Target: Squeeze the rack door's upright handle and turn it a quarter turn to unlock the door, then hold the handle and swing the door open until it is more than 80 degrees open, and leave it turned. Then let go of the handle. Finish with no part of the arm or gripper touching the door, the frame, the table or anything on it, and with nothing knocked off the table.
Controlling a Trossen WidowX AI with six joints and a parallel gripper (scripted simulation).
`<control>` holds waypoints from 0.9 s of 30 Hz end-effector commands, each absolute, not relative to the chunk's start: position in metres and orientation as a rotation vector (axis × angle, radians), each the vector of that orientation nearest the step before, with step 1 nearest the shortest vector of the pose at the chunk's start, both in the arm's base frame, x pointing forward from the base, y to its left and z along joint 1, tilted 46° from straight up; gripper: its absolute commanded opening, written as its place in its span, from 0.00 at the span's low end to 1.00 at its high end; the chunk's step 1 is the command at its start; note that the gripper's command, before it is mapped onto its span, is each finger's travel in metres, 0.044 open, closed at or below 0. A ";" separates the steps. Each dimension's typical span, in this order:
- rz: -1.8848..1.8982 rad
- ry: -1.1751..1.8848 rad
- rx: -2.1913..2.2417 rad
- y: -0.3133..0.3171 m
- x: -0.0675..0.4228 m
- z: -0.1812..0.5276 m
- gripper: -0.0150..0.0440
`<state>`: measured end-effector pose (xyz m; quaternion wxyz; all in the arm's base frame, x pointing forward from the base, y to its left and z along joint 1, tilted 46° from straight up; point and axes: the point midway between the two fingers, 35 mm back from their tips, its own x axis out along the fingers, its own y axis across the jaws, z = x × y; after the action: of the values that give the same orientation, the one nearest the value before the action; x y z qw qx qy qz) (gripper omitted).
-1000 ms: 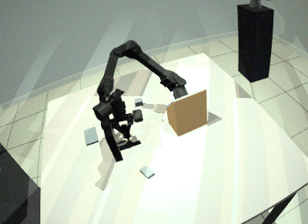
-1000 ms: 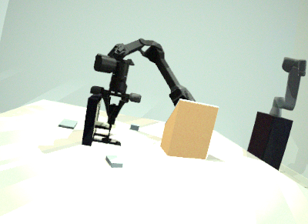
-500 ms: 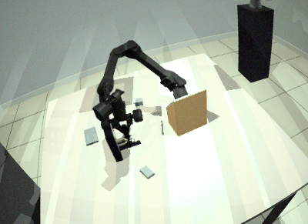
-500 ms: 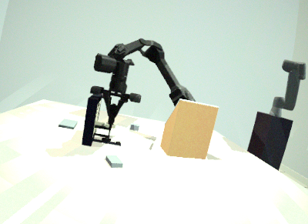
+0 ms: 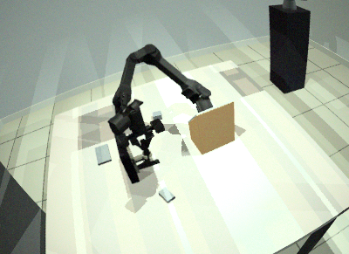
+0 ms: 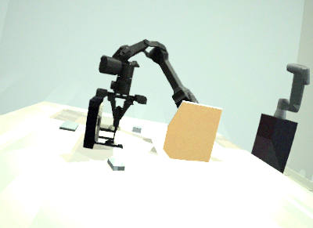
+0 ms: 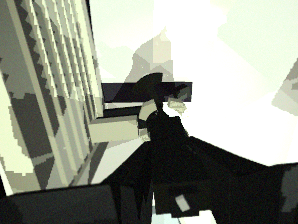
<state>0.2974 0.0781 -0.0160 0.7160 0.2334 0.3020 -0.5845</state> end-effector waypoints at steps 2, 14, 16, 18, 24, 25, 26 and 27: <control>-1.237 0.749 0.398 0.074 0.291 -0.014 0.27; -1.129 0.890 0.195 0.061 0.270 -0.005 0.27; -1.111 0.912 0.163 0.058 0.266 -0.003 0.27; -1.093 0.932 0.132 0.055 0.263 -0.001 0.27; -1.043 0.987 0.045 0.046 0.253 0.006 0.27; -1.034 0.996 0.031 0.044 0.252 0.007 0.27; -1.026 1.004 0.017 0.043 0.250 0.009 0.27; -1.017 1.013 0.003 0.041 0.249 0.010 0.27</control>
<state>0.2538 0.0474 0.0054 0.7510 0.0332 0.4475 -0.4844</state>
